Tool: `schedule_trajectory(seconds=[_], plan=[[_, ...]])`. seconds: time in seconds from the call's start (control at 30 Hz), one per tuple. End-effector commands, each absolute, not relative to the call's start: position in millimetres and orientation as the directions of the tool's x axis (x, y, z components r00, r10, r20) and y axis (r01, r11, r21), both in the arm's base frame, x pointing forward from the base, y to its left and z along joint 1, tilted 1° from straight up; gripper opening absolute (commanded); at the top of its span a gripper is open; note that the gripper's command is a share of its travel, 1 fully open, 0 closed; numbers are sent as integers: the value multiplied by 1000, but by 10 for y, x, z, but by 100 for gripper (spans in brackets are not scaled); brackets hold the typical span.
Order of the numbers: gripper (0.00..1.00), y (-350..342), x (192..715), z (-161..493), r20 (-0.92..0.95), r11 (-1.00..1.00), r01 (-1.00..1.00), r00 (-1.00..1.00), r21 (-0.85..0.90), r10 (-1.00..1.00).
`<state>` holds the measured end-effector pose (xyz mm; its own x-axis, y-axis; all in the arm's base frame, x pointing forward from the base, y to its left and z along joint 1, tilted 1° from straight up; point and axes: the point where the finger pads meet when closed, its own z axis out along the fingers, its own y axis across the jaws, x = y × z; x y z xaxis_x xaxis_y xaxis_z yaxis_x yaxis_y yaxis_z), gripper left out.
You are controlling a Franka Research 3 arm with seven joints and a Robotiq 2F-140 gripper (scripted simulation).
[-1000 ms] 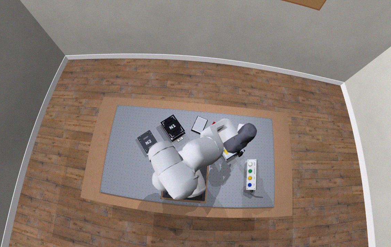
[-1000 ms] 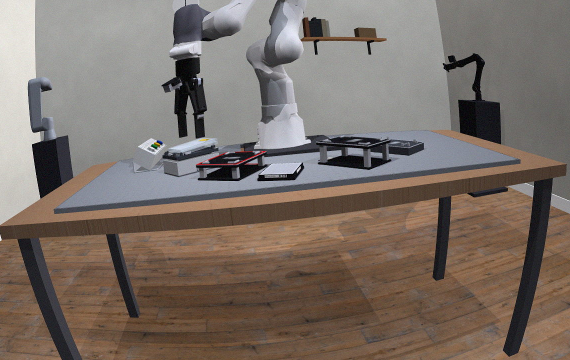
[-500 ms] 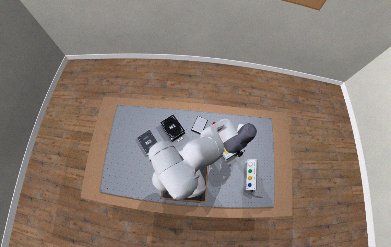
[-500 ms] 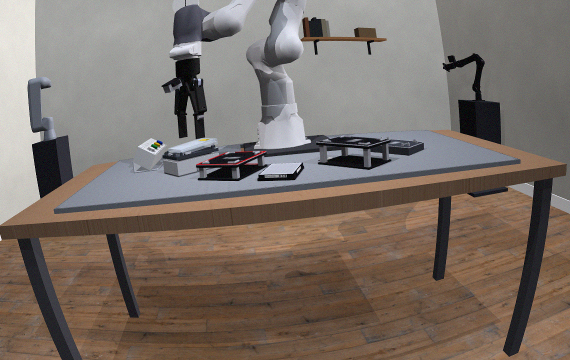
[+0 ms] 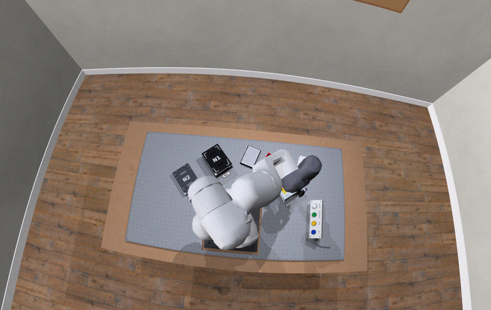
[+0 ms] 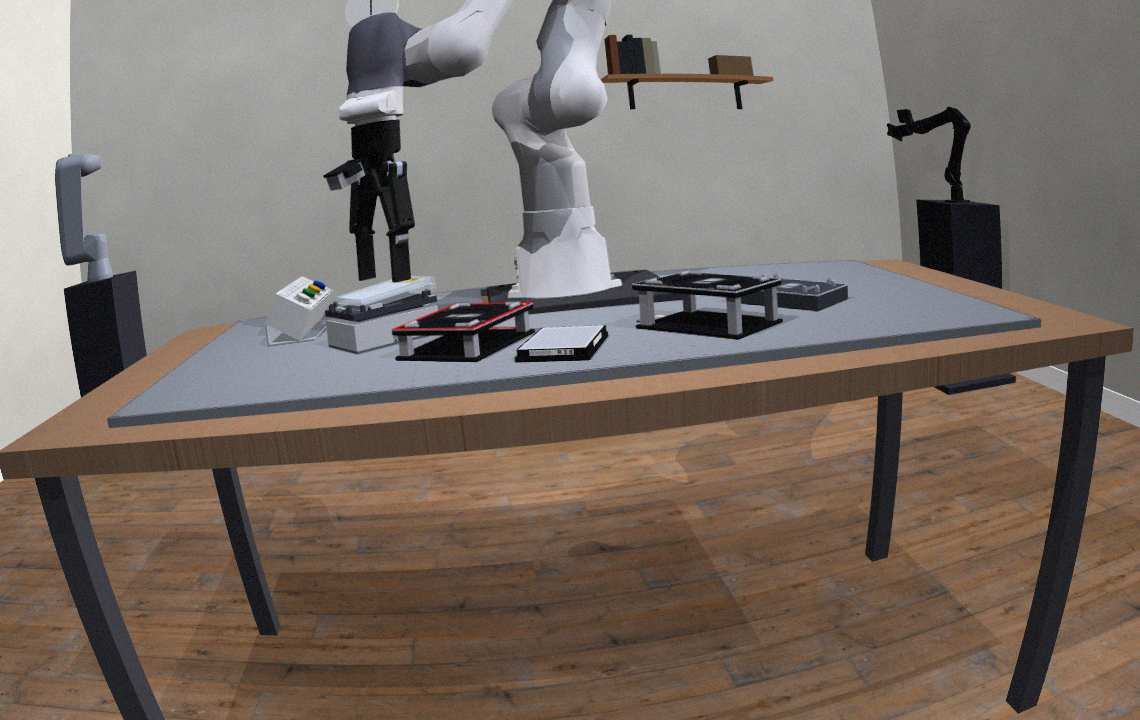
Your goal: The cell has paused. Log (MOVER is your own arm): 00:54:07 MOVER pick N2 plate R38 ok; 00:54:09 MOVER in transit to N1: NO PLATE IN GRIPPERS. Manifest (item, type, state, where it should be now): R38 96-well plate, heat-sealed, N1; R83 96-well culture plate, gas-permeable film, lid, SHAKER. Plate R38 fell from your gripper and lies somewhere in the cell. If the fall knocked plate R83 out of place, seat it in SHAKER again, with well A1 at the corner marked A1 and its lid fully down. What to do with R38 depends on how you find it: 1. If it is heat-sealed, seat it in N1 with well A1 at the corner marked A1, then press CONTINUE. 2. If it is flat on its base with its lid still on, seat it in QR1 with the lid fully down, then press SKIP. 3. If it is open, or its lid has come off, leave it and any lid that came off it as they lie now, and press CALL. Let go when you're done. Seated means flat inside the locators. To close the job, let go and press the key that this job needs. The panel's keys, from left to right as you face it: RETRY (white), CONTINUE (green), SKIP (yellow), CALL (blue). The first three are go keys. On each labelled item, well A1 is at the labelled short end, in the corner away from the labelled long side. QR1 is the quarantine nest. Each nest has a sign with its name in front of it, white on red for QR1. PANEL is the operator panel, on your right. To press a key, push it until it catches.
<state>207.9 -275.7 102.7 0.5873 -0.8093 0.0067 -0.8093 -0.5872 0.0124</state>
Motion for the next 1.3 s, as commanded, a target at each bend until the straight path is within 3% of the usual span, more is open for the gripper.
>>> schedule_trajectory(seconds=[0.0,1.27], plan=[[70,-2760,2080,995,8,-584,-812,584,13,-812],[70,-2762,2079,829,8,-584,-812,584,13,-812]])
